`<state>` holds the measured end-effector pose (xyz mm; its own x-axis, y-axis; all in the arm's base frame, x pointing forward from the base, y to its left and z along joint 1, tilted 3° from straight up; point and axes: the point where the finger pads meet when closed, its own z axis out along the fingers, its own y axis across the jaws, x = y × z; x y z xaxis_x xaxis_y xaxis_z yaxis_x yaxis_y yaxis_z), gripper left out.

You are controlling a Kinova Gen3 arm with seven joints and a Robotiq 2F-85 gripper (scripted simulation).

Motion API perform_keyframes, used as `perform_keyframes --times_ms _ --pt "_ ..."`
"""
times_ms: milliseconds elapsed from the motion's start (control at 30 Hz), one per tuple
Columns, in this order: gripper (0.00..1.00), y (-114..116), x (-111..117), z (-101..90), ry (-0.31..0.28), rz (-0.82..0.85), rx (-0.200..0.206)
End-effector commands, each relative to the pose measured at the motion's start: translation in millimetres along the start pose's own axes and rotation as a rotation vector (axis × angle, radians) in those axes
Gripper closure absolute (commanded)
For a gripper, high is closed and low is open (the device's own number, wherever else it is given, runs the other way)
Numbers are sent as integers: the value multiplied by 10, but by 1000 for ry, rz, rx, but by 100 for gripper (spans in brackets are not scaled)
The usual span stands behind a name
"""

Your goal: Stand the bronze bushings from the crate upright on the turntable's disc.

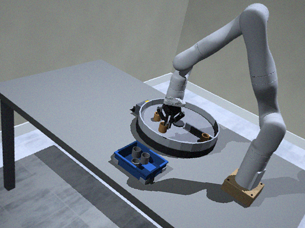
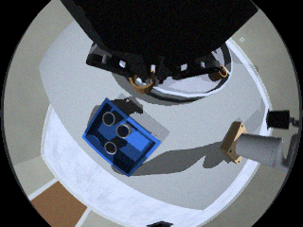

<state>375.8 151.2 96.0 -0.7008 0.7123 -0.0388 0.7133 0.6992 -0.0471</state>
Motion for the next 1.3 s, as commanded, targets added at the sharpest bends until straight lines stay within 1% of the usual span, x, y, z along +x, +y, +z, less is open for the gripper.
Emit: perform_keyframes --times_ms 0,367,433,700,933,1000,1267 --pt "100 -182 -215 -37 2 28 -6" --pt "100 -797 -806 -33 2 28 -6" --pt "100 -797 -806 -33 2 28 -6" --pt "100 -1181 -1175 -30 2 28 -6" --pt "100 -1464 -1447 -28 2 28 -6" --pt "100 -1464 -1447 -28 2 28 -6" --pt "100 -1719 -1692 -26 2 28 -6"
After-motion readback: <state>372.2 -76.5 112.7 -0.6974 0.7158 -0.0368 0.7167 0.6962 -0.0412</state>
